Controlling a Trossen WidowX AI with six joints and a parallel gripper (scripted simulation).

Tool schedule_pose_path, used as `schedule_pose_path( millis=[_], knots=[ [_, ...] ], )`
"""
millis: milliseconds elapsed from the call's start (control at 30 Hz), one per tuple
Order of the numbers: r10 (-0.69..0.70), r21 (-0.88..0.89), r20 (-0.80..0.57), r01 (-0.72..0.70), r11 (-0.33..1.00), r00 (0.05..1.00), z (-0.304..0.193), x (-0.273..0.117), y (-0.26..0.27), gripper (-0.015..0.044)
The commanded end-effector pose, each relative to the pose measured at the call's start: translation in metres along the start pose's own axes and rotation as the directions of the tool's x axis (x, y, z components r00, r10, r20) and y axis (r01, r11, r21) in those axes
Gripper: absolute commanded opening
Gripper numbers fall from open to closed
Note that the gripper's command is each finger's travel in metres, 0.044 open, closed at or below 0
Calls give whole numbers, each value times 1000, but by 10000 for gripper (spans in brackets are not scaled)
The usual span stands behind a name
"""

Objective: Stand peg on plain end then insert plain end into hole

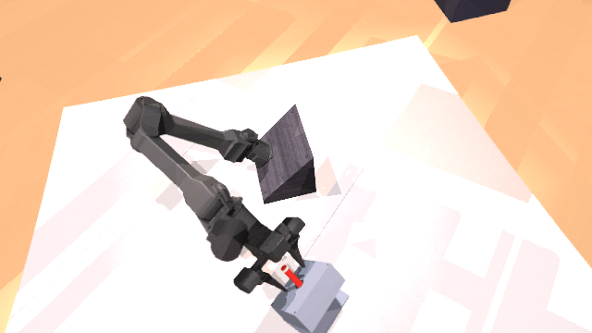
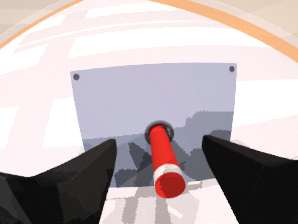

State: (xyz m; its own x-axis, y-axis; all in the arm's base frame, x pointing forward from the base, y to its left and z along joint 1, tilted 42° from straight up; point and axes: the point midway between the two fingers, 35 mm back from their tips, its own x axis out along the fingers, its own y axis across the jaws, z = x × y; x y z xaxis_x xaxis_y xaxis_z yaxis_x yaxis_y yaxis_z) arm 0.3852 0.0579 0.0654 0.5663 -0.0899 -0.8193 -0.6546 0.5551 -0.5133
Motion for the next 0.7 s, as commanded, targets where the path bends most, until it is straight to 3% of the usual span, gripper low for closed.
schedule_pose_path(
  millis=[0, 33, 667],
  knots=[
    [0, -1, -1, 0, 1000, 1000, 0, -2, 0, 420],
    [0, -1, -1, 0, 1000, 1000, 0, -4, 0, 440],
    [3, -5, 0, -3, 1000, 1000, 3, -34, -1, 440]
  ],
)
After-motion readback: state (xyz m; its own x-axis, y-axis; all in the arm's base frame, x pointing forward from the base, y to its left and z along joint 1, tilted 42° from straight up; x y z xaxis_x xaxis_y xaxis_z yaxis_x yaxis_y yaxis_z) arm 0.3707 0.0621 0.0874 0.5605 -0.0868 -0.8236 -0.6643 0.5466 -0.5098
